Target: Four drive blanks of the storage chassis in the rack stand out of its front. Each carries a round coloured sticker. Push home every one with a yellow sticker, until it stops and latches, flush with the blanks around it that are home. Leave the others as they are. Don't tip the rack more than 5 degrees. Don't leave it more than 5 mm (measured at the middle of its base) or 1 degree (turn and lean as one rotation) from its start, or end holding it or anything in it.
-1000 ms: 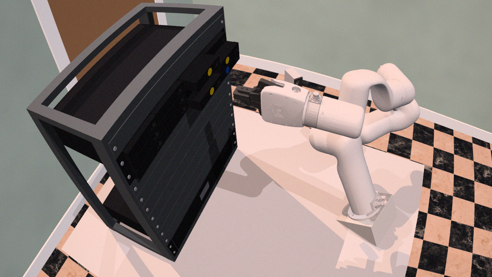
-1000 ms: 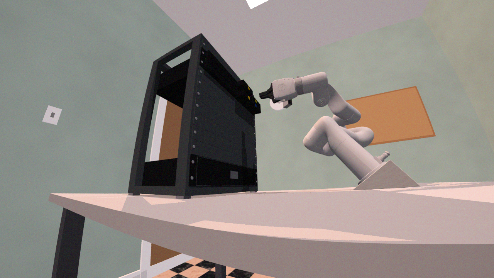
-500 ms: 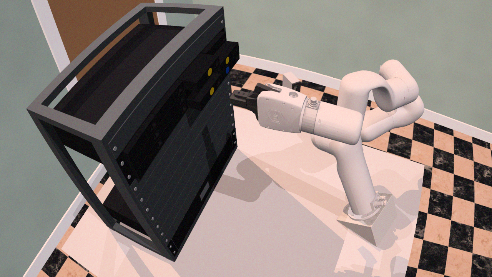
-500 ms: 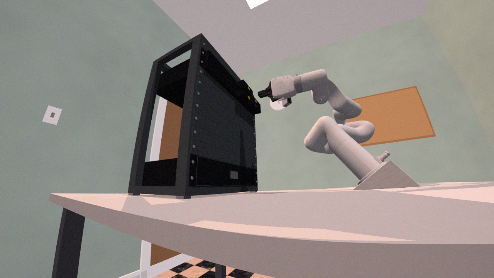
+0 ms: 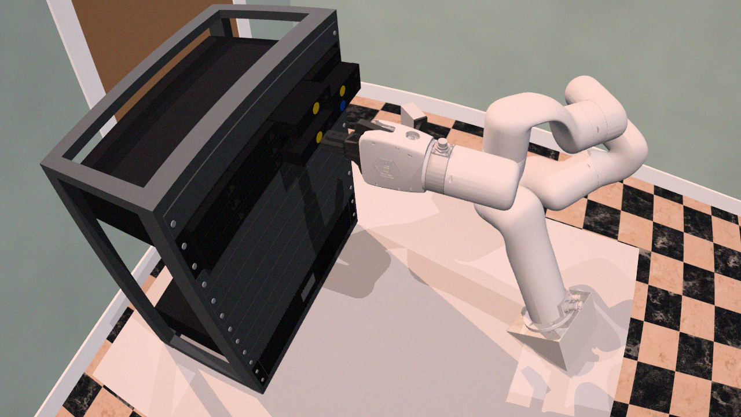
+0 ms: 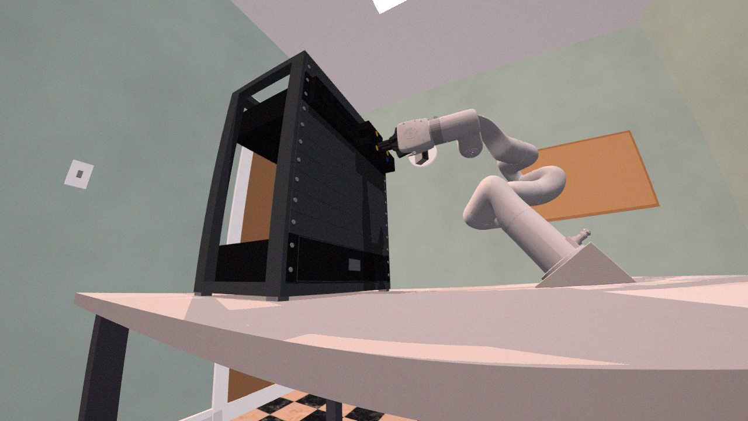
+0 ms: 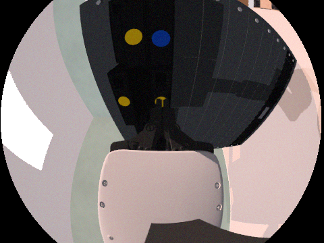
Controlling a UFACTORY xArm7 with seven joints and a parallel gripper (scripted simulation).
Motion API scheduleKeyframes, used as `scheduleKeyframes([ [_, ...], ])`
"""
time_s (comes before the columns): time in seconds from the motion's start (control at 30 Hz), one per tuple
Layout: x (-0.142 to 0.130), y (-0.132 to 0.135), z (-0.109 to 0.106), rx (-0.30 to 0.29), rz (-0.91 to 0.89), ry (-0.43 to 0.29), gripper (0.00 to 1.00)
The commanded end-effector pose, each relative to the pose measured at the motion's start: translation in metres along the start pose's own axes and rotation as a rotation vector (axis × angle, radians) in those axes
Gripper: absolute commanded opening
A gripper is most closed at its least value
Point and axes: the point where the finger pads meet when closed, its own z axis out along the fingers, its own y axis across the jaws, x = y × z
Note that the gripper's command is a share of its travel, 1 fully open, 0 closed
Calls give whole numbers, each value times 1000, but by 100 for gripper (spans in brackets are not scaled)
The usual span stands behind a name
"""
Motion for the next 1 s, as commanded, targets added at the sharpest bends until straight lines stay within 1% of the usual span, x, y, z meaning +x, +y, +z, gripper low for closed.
scheduleKeyframes([
  [0.0, -1, -3, 2, 5, 3, -1, 0],
  [0.27, -1, -3, 3, 5, 3, -1, 0],
  [0.5, -1, -3, 12, 5, 3, -1, 0],
  [0.97, -2, -3, 15, 5, 3, -1, 0],
])
